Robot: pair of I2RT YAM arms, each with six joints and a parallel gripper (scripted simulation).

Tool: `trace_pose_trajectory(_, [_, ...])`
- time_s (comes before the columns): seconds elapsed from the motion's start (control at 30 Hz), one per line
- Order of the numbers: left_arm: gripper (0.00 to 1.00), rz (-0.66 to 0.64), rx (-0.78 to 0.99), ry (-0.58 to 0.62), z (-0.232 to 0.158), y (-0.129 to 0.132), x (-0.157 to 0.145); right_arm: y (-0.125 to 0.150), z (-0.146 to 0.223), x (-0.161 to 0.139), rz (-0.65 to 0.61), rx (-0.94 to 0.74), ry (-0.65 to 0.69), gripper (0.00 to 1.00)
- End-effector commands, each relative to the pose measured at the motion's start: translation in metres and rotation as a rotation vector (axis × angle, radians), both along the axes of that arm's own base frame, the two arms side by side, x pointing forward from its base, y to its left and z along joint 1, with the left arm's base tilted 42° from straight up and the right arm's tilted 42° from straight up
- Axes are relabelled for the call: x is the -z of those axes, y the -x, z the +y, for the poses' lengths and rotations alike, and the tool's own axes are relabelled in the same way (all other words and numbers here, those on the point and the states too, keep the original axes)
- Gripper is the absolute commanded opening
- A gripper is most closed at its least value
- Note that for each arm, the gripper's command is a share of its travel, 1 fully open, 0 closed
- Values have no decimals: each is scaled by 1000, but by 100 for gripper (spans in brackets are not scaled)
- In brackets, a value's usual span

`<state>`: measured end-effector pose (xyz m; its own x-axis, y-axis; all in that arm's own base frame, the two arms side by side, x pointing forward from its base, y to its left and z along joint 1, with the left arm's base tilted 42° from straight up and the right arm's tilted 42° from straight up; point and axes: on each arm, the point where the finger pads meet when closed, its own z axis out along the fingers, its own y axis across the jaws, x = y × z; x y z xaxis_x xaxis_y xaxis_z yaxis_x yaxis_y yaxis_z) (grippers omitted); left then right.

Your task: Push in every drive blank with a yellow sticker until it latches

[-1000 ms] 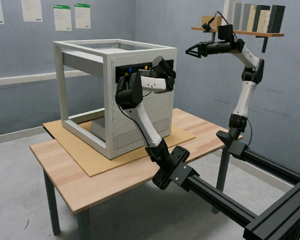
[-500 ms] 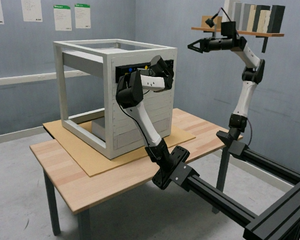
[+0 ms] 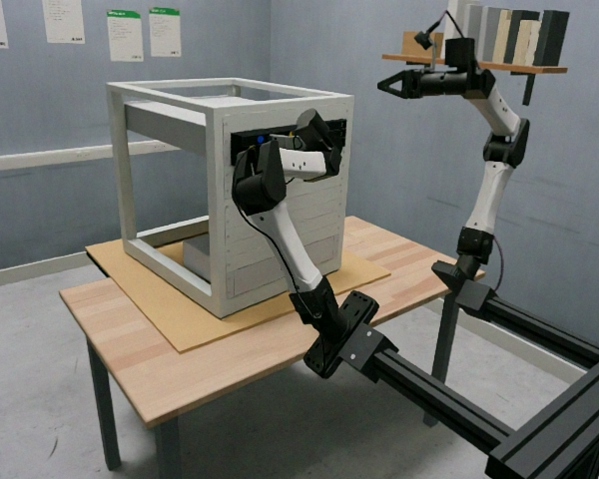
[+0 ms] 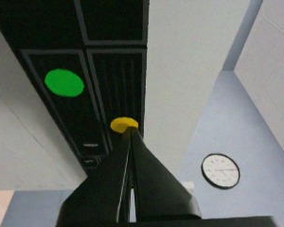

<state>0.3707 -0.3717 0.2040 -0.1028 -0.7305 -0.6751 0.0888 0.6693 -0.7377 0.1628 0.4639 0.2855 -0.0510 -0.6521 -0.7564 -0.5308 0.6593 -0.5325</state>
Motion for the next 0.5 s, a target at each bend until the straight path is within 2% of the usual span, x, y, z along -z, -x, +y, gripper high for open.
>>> trace_pose_trajectory(0.0, [0,-4,8,1,-4,-12,-7,3,-2,-7,-2,7,-6,100])
trace_pose_trajectory(0.47, [0,-4,8,1,-2,-36,-11,2,-1,-4,1,2,-3,100])
